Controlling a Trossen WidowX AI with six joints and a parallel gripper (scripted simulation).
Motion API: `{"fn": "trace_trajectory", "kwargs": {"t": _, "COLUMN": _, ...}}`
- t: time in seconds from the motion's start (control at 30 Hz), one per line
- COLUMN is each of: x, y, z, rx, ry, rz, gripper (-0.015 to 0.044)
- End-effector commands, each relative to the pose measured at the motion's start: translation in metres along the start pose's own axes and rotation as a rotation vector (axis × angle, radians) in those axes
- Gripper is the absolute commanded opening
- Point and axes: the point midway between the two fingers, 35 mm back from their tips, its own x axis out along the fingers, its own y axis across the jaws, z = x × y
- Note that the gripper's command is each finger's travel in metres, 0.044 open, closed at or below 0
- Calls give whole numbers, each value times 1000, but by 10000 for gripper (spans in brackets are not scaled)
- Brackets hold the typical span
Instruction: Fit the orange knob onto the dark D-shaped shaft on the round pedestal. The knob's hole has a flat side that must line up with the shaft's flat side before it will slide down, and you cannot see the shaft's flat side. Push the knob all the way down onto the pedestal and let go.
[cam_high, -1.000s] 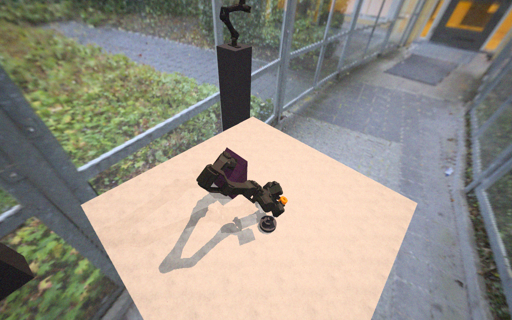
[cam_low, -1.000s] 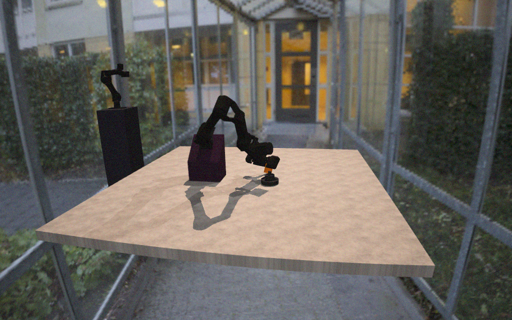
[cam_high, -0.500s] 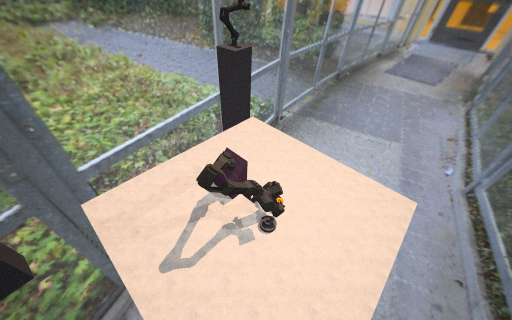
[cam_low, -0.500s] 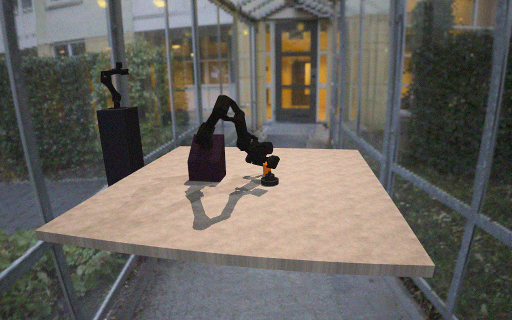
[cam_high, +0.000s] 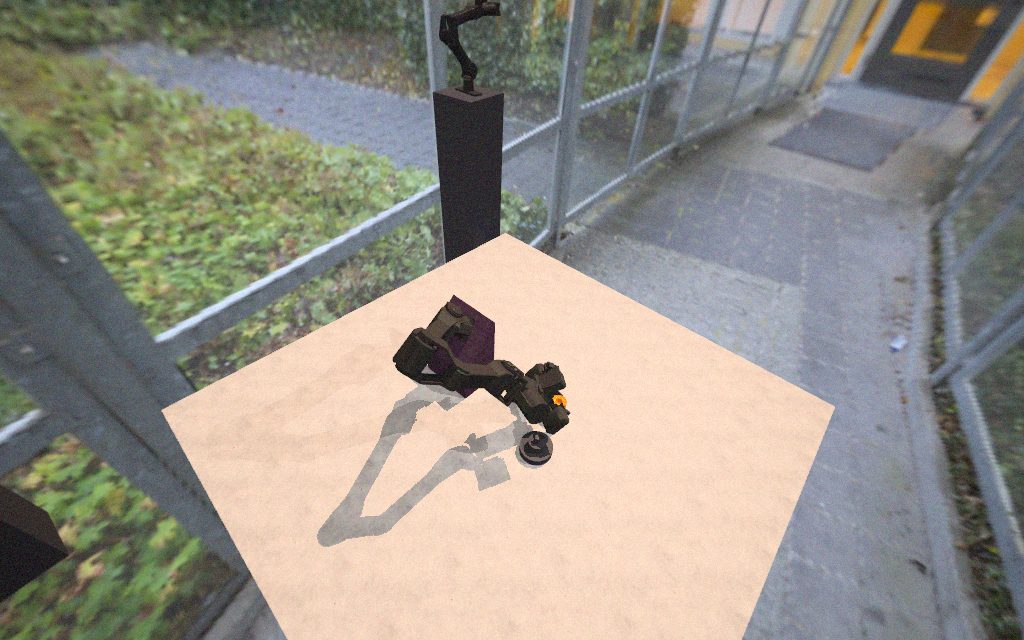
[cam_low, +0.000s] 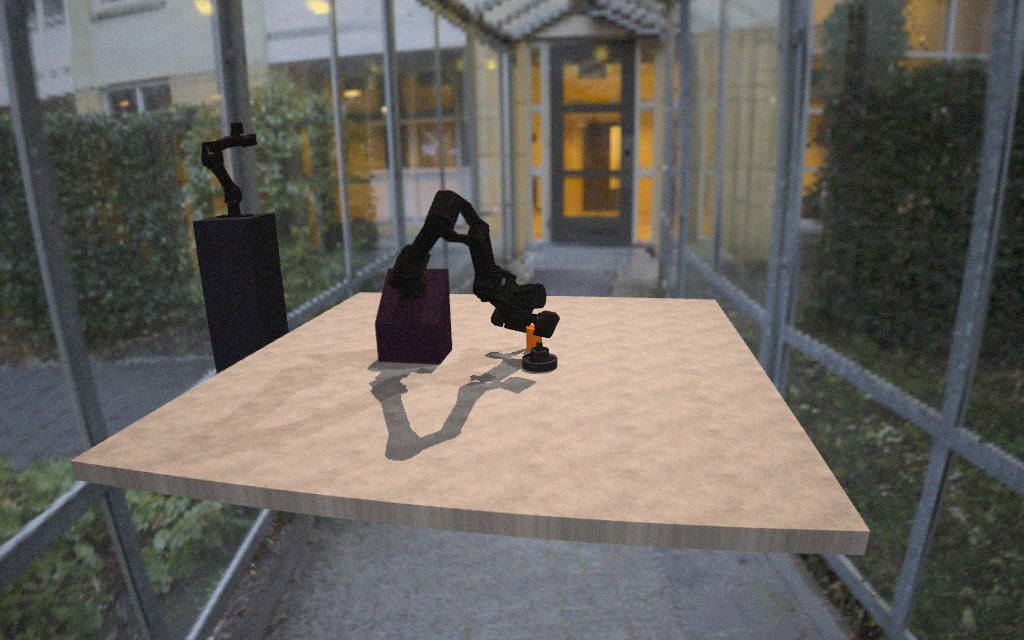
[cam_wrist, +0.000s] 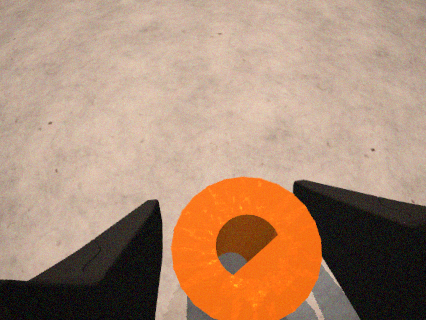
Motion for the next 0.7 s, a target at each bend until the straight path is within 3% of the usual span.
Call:
{"fn": "trace_trajectory", "kwargs": {"t": 0.0, "x": 0, "y": 0, "z": 0, "rx": -2, "ry": -3, "rz": 0, "gripper": 260}}
{"fn": "trace_trajectory", "kwargs": {"t": 0.23, "x": 0, "y": 0, "z": 0, "rx": -2, "ry": -3, "rz": 0, "gripper": 440}}
{"fn": "trace_trajectory", "kwargs": {"t": 0.53, "x": -1, "y": 0, "z": 2, "rx": -2, "ry": -3, "rz": 0, "gripper": 440}}
{"fn": "trace_trajectory", "kwargs": {"t": 0.67, "x": -30, "y": -3, "z": 37, "rx": 0, "ry": -3, "rz": 1, "gripper": 440}}
